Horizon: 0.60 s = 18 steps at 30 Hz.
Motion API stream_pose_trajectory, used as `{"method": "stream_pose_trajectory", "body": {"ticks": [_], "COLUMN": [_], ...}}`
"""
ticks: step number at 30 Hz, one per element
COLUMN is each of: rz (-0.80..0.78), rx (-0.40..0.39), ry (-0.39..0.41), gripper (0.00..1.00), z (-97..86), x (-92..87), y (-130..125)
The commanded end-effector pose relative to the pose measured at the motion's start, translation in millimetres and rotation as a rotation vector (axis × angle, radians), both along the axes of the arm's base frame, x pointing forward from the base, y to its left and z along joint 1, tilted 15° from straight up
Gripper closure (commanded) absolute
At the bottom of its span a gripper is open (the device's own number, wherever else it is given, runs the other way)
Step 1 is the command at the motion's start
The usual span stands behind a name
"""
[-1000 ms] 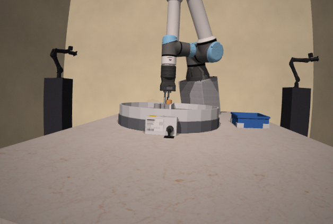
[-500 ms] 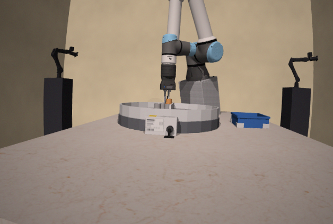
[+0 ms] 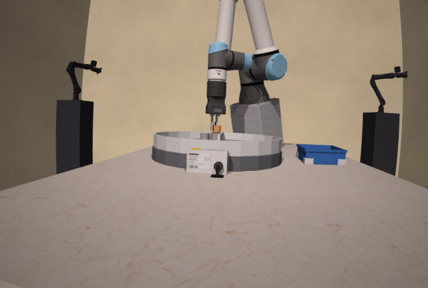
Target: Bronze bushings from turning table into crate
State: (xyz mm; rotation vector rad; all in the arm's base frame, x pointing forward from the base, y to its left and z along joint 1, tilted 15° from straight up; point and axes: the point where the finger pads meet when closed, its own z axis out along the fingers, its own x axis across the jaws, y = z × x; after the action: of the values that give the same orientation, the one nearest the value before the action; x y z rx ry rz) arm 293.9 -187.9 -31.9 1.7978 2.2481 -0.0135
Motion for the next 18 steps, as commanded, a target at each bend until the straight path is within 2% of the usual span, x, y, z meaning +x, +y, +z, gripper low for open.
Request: {"method": "stream_pose_trajectory", "body": {"ticks": [1, 18], "rz": [0.000, 0.000], "rx": [-0.001, -0.001], "ry": [-0.001, -0.001], "gripper": [1.00, 1.00], "z": [4.5, 11.7], "x": [-0.6, -2.1], "y": [0.5, 1.7]}}
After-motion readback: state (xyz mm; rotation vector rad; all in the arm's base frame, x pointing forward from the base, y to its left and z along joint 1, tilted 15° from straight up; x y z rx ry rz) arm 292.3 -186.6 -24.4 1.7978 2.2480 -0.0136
